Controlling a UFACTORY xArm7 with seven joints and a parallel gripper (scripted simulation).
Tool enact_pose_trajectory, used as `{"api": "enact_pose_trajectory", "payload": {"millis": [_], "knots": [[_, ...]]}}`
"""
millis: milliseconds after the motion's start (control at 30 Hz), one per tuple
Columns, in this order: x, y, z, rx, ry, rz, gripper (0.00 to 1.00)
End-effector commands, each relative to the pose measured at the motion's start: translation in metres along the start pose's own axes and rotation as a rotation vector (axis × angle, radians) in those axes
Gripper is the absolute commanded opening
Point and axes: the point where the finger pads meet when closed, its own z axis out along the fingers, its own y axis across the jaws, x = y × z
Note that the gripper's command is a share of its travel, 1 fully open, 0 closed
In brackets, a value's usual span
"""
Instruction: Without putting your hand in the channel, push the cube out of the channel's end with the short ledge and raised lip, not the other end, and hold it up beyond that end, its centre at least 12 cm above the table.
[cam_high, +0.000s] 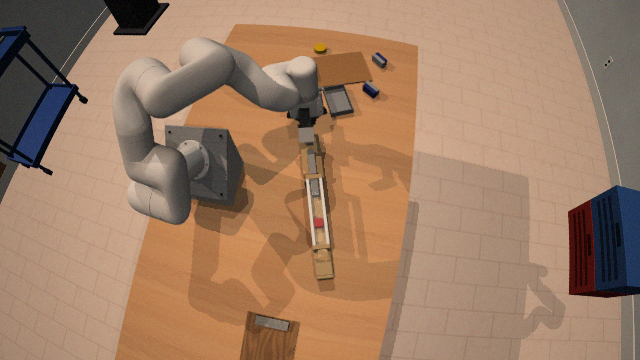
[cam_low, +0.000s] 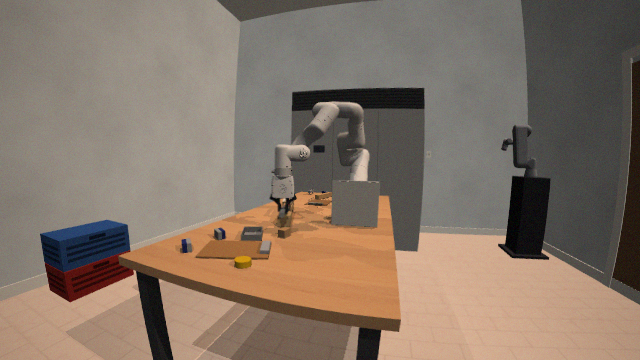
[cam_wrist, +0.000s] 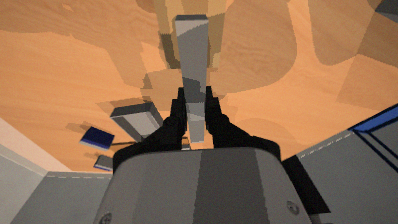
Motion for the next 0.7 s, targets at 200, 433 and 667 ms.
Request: {"api": "enact_pose_trajectory", "payload": {"millis": [200, 433, 667], "knots": [[0.000, 0.000, 0.017, 0.001, -0.001, 0.000, 0.00], [0.000, -0.001, 0.023, 0.001, -0.001, 0.000, 0.00], [0.000, 0.000, 0.023, 0.001, -0.001, 0.000, 0.00]]}}
